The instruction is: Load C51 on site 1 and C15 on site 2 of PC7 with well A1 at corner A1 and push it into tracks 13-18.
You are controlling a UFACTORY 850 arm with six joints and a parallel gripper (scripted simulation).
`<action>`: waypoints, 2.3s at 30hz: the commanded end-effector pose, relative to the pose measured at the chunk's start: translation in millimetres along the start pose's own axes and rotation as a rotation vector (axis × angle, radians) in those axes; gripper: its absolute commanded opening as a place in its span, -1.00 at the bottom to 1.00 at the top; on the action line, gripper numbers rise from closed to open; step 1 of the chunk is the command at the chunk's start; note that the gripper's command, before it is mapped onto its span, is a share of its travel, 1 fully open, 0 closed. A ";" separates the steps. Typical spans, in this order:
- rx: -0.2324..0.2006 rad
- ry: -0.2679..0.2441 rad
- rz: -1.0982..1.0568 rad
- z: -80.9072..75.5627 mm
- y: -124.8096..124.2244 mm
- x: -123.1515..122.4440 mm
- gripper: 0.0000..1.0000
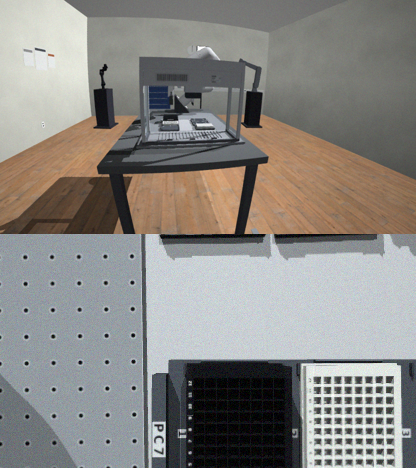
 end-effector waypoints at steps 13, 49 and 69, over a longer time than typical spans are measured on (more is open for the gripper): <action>-0.002 -0.001 -0.005 21.0 44.9 58.6 1.00; -0.002 0.000 -0.005 42.6 78.6 103.0 1.00; -0.002 0.000 -0.005 71.0 78.6 103.0 1.00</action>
Point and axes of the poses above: the point where the finger pads meet when closed, its own z axis out along the fingers, its own y axis across the jaws, x = y × z, the point moved 8 cm from there along -z, back along the fingers, and after that the axes turned 9 degrees about z, right-handed, at the moved point
